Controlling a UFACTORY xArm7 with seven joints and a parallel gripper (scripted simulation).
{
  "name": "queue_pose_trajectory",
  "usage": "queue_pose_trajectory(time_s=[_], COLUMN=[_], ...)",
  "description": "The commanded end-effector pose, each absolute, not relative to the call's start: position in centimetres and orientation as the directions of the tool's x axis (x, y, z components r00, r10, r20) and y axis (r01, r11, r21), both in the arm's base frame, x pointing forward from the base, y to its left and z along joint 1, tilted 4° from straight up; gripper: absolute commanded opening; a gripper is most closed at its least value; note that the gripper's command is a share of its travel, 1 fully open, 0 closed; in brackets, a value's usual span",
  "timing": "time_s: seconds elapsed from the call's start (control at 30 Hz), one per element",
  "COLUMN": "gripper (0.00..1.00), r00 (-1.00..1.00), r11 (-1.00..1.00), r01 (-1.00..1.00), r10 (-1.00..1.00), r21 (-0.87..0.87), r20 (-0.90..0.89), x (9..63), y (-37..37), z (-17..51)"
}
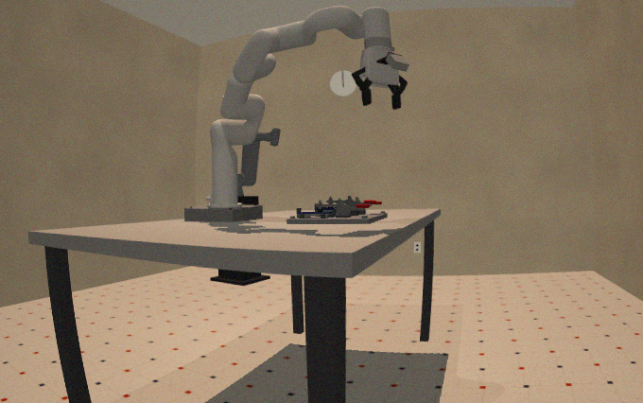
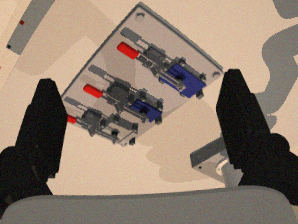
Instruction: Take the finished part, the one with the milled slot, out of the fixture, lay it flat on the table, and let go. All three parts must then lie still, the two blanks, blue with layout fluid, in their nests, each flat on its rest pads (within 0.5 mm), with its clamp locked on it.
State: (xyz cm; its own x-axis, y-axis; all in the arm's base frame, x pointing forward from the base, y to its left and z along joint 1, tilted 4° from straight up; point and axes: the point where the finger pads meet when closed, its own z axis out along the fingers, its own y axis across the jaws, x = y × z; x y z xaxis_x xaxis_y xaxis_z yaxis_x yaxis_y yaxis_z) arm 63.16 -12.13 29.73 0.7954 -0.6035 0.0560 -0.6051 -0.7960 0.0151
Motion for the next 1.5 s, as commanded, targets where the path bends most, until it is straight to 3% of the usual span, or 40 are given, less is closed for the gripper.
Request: queue_pose_trajectory(time_s=[0.0, 1.47], gripper=[1.0, 1.0], r00=[0.795, 0.846], r11=[-0.796, -0.846], r01=[-0.605, -0.529], r10=[-0.603, -0.531], r21=[0.012, -0.066], r20=[0.061, 0.035], x=[63.2, 62.2], y=[-12.1, -8.1], z=[30.0, 30.6])
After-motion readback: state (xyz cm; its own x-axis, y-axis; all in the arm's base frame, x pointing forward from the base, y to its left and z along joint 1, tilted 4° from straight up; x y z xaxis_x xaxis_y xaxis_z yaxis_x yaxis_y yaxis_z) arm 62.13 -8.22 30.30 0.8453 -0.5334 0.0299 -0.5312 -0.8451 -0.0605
